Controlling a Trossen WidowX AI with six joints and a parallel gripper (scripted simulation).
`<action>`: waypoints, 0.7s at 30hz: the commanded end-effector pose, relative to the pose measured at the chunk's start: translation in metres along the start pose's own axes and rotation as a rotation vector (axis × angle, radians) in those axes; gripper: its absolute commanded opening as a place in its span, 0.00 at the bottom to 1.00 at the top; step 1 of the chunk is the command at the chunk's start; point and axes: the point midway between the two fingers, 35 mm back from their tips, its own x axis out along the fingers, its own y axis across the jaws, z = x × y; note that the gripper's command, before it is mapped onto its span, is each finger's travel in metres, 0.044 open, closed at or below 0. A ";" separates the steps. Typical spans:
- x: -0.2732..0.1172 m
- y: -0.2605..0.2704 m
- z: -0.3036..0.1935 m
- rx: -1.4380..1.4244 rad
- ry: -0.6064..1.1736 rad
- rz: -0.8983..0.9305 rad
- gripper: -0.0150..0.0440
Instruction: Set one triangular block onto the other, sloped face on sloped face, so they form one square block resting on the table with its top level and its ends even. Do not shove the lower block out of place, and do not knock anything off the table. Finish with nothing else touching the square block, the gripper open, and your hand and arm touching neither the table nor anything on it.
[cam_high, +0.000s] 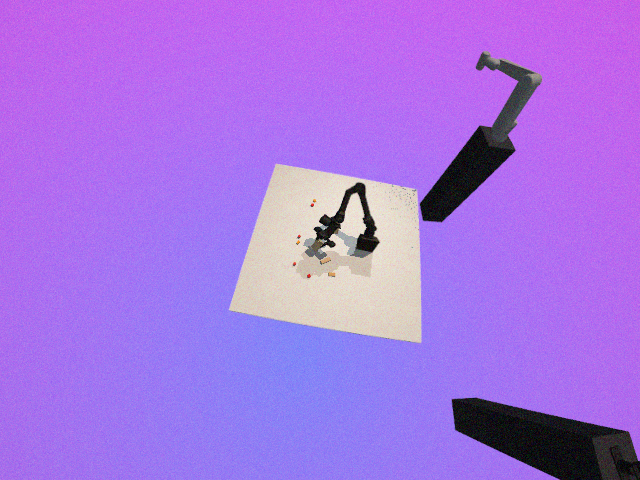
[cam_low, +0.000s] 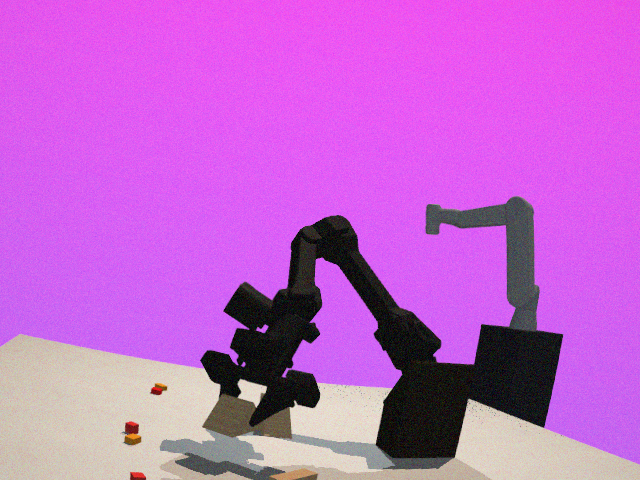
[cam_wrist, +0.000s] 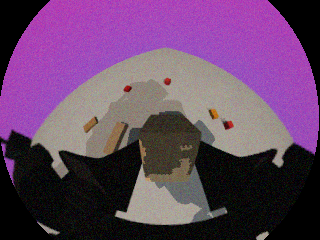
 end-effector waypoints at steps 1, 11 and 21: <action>-0.013 -0.004 0.014 0.009 -0.006 -0.011 0.25; -0.033 -0.001 0.030 0.009 -0.008 -0.013 0.25; -0.022 0.004 0.032 -0.077 0.107 0.045 0.25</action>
